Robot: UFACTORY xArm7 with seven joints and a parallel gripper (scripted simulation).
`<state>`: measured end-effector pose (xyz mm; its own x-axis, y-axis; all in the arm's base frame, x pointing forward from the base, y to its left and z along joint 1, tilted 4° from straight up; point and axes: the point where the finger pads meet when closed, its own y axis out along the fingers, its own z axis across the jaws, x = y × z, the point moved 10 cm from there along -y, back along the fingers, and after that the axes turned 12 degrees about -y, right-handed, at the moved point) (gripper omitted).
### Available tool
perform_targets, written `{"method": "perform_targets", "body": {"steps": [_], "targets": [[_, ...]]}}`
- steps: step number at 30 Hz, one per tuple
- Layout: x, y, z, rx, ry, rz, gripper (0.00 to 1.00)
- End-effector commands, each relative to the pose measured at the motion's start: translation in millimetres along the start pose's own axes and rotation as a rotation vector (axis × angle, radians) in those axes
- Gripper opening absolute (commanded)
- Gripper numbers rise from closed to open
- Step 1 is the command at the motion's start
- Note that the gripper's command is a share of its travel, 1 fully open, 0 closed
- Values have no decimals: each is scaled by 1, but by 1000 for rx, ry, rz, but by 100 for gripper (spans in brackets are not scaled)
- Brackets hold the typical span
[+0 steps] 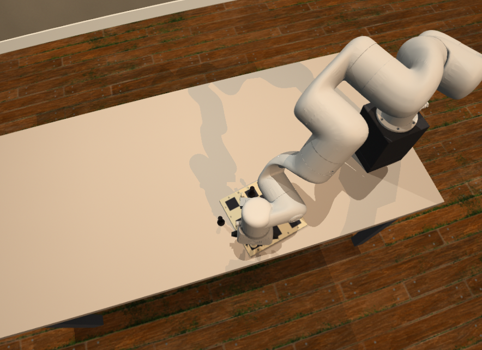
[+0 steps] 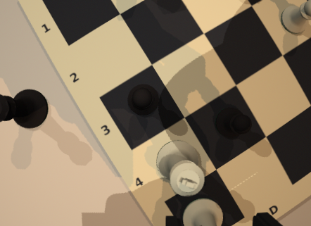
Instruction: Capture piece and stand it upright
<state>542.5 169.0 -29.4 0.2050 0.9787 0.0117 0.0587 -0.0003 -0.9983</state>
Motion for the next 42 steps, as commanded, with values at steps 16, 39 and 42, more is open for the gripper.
{"method": "perform_targets", "body": {"steps": [16,39,42], "targets": [[1,19,-2,-4,0,-2,43],[1,19,-2,-4,0,-2,43],[1,19,-2,-4,0,-2,43]]}}
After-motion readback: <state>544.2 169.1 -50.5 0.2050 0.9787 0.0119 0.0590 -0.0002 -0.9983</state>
